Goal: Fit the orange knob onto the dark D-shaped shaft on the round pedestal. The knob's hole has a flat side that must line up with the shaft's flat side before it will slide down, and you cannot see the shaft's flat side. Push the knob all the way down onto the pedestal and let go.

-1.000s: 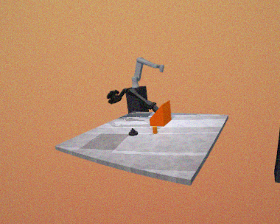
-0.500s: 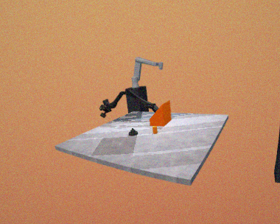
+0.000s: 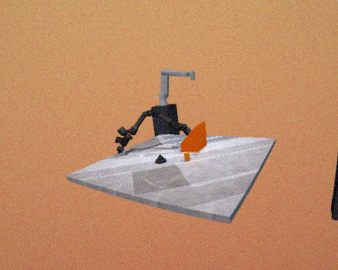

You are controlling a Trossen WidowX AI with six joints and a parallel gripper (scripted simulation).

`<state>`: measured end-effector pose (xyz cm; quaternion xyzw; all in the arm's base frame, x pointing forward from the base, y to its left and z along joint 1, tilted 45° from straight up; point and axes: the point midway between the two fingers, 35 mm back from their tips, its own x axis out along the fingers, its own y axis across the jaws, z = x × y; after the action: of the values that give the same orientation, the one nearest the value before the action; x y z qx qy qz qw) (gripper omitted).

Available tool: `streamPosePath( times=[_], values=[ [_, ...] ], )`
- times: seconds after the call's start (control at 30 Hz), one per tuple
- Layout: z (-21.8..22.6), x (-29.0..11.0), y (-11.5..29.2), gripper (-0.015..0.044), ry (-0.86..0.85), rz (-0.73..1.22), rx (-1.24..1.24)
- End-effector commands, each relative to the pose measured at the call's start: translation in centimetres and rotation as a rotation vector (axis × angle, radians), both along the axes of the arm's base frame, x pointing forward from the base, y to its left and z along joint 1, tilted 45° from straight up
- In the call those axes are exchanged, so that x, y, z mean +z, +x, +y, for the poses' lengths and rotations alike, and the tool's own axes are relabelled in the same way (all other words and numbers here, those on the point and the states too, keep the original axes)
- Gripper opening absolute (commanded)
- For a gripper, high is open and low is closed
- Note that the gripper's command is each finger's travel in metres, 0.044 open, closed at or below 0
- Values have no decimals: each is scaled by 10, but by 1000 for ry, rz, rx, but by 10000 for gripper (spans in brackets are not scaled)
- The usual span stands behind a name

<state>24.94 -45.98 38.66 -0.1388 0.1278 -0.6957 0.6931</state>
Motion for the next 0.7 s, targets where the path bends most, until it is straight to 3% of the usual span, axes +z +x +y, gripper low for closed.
streamPosePath(
  times=[0.0, 0.37, 0.67],
  values=[
    [29, -39, 56, 440, 93, 46, 119],
    [128, -144, 158, 440, 348, 138, 353],
    [241, -233, 201, 440, 557, 274, 500]
  ],
)
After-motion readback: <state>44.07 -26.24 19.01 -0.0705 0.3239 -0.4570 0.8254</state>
